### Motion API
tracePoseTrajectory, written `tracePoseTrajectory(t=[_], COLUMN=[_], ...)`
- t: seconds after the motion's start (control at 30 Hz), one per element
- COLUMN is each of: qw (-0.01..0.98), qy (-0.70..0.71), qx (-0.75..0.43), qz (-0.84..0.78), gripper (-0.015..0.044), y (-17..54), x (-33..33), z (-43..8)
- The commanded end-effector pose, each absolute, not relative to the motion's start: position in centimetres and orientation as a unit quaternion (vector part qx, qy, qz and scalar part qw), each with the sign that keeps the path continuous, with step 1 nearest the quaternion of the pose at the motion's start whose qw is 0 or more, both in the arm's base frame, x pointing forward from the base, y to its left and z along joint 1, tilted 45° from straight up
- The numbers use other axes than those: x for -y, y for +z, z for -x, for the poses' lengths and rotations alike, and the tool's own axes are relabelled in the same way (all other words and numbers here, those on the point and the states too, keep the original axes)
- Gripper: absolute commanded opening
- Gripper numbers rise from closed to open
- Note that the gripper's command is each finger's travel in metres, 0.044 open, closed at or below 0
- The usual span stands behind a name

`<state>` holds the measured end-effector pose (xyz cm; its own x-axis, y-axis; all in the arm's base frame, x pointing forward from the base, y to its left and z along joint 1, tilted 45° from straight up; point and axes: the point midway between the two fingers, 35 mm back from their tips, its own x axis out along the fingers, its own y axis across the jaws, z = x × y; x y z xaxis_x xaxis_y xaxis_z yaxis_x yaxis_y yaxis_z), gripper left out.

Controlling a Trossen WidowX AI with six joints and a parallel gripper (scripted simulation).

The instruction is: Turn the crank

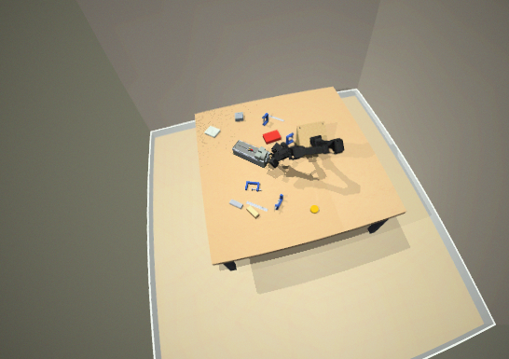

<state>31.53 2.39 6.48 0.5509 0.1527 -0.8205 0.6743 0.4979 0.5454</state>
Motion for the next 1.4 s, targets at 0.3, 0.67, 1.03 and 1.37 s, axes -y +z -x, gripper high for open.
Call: tracePoseTrajectory(t=[0.3,0.67,1.03,1.37], qw=[0.743,0.745,0.745,0.745], qy=[-0.179,-0.175,-0.175,-0.175], qx=[-0.442,-0.44,-0.44,-0.44], qz=[-0.47,-0.47,-0.47,-0.47], gripper=[0.0,0.0,0.0184,0.044], y=[6.27,6.47,6.47,6.47], x=[-2.37,-2.4,-2.4,-2.4], z=[-31.38,-31.53,-31.53,-31.53])
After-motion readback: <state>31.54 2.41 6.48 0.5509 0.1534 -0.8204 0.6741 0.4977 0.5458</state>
